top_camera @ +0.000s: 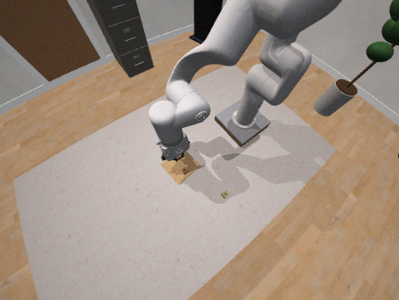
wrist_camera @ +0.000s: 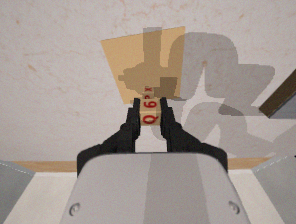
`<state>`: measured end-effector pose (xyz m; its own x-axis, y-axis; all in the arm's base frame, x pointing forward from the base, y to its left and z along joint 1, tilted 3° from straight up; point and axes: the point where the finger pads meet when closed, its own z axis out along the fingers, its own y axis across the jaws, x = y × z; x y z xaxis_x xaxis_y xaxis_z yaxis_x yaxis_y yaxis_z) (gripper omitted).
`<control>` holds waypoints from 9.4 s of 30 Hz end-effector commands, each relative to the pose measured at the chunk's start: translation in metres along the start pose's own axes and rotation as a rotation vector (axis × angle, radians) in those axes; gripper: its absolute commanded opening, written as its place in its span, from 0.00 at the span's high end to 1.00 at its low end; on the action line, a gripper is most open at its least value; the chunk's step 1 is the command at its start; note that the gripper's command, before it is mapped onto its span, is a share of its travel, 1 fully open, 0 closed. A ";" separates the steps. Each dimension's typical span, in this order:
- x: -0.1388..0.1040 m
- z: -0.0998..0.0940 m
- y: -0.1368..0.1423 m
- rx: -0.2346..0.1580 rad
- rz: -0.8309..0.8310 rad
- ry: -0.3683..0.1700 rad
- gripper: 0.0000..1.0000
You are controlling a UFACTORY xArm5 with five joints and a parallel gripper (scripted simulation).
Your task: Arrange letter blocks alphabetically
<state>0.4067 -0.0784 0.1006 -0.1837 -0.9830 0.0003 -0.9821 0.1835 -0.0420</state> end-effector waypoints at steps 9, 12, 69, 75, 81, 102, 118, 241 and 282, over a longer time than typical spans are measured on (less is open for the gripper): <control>-0.002 -0.002 -0.003 0.004 0.000 0.000 0.79; -0.002 -0.002 -0.003 0.004 0.000 0.000 0.79; -0.002 0.093 -0.003 0.004 0.000 0.000 0.79; -0.002 0.093 -0.003 0.004 0.000 0.000 0.79; -0.002 0.093 -0.003 0.004 0.000 0.000 0.79; -0.002 0.093 -0.003 0.004 0.000 0.000 0.79; -0.002 0.093 -0.003 0.004 0.000 0.000 0.79; -0.002 0.097 -0.003 0.004 0.000 0.000 0.79; -0.002 0.097 -0.003 0.004 0.000 0.000 0.58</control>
<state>0.4129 -0.0780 0.0026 -0.1838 -0.9830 0.0001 -0.9821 0.1836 -0.0428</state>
